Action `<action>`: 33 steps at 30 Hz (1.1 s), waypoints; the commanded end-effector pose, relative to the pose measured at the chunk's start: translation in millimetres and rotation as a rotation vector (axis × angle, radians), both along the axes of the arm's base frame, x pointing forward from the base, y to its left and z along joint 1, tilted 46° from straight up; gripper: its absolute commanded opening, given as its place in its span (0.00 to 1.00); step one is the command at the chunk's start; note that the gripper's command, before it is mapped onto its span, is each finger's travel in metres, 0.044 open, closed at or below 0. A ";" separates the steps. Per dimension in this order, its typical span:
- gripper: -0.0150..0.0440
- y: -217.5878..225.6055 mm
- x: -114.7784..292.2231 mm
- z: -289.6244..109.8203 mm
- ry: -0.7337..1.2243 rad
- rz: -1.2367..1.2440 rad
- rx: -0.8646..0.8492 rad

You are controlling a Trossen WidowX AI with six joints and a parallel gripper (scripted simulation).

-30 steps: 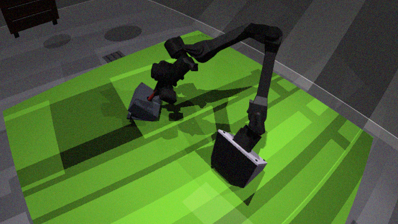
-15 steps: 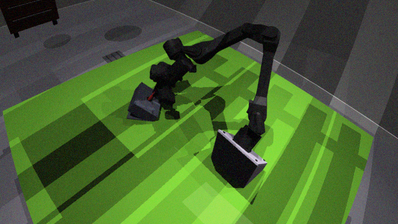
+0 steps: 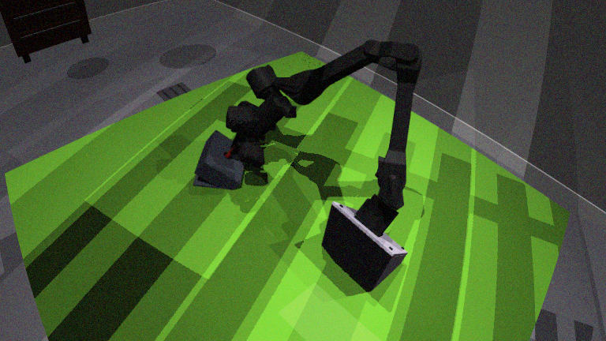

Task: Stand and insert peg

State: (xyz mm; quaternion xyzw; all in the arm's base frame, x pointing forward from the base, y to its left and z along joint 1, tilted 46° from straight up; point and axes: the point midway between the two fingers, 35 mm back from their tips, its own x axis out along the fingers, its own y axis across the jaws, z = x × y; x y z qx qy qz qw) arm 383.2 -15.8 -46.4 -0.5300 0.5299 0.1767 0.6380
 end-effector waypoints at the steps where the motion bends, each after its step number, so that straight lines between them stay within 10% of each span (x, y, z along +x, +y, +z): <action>1: 0.25 0.7 3.6 -1.1 -0.006 0.005 0.005; 27: 0.25 -2.3 3.1 -6.9 0.002 0.000 0.000; 33: 0.52 -2.3 3.1 -6.9 0.002 0.000 0.000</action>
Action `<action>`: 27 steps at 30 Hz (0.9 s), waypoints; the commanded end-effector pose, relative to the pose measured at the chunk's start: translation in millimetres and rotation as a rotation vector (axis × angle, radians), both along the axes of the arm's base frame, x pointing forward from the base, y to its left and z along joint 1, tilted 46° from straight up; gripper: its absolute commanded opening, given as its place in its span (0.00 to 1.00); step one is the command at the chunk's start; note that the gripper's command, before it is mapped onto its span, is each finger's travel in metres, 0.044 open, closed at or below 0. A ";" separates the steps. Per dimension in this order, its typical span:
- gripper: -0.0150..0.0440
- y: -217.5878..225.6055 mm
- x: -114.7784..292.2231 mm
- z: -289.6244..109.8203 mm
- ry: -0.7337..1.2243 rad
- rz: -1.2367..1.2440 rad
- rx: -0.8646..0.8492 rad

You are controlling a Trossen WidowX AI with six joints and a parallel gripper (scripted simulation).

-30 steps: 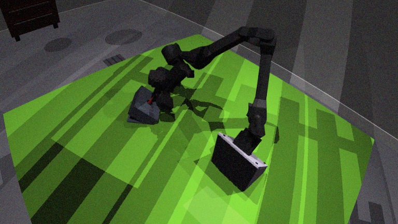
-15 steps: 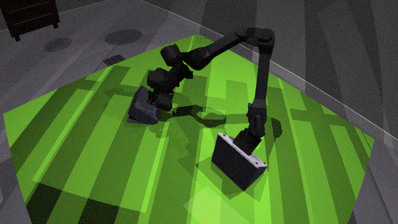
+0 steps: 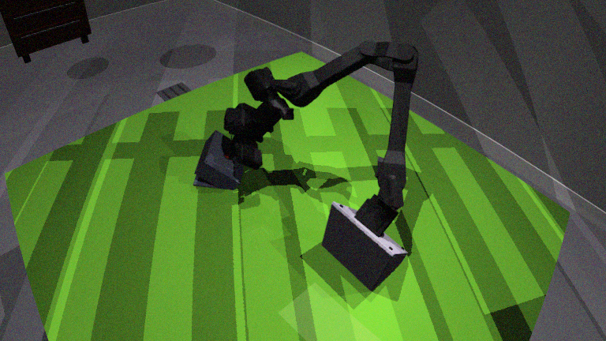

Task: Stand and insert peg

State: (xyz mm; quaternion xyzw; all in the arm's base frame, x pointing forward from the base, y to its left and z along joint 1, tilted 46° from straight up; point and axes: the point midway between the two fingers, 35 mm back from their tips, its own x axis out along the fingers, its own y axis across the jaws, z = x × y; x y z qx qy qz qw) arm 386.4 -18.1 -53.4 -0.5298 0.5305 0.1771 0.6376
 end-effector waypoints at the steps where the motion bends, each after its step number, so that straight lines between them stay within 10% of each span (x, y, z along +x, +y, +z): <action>1: 0.57 0.0 -0.1 0.0 0.000 0.000 0.000; 11: 1.00 1.3 -1.0 3.2 0.000 0.001 0.000; 27: 1.00 10.0 -7.3 23.9 -0.002 0.003 0.004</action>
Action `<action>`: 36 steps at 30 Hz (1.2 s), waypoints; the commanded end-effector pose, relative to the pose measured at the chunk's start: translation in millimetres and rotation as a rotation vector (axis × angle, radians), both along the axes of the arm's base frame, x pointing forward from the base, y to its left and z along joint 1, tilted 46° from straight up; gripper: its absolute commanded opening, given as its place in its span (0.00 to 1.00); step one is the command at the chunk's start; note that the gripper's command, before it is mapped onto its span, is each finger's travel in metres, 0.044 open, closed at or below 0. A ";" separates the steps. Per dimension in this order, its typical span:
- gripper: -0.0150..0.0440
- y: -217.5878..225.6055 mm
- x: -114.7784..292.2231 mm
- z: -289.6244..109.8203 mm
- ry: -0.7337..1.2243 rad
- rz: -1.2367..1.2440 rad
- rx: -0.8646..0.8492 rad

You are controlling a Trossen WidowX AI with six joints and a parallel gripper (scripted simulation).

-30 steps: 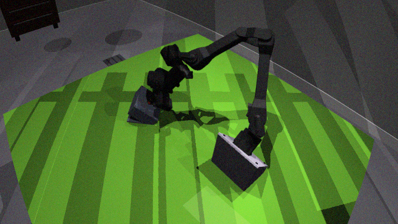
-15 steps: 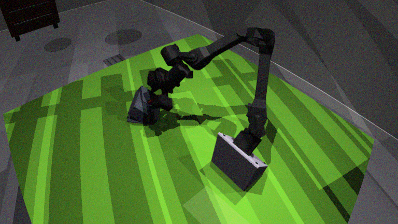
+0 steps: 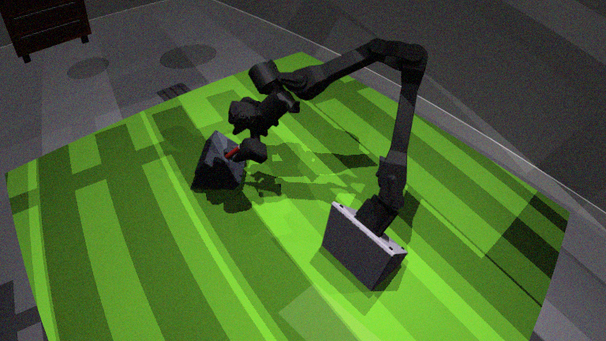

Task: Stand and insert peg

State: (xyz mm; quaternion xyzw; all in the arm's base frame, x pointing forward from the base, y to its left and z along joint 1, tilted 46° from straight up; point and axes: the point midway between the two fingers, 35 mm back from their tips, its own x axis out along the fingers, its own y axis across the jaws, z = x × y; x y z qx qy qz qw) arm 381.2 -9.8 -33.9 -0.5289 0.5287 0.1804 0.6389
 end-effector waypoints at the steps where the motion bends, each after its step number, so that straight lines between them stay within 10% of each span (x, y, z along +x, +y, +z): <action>1: 1.00 2.2 -2.6 5.7 -0.002 -0.001 -0.003; 36: 1.00 21.5 -20.4 52.1 -0.004 0.005 0.004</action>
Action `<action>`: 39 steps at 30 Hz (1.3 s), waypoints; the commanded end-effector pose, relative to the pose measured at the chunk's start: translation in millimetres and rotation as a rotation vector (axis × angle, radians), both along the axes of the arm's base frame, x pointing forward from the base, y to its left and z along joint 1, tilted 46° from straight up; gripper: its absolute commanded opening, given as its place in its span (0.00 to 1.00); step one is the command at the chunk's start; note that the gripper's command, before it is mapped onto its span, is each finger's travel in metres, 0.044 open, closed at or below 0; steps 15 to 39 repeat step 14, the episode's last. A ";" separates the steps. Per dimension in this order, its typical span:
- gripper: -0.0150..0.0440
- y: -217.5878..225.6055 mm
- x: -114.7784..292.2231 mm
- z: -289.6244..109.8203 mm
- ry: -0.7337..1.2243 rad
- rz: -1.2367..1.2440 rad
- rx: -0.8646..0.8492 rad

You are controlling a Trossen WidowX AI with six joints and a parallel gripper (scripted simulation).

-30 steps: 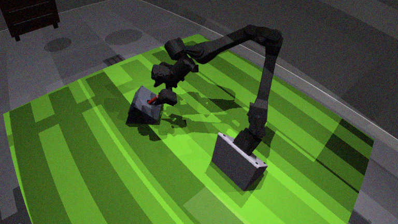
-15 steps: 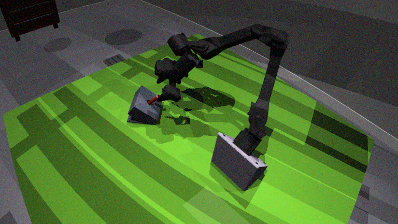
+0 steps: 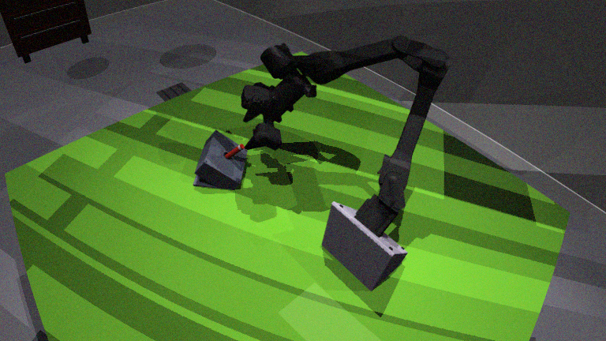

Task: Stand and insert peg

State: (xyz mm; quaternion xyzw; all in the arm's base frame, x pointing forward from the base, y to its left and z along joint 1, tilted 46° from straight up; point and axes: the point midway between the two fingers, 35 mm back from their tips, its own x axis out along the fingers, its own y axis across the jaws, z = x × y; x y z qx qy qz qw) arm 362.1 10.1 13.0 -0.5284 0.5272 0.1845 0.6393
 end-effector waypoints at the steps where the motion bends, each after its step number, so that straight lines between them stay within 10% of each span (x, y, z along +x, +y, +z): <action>1: 1.00 2.2 -1.9 6.4 -0.006 -0.001 -0.002; 39: 1.00 8.5 -9.8 21.4 -0.006 0.000 -0.001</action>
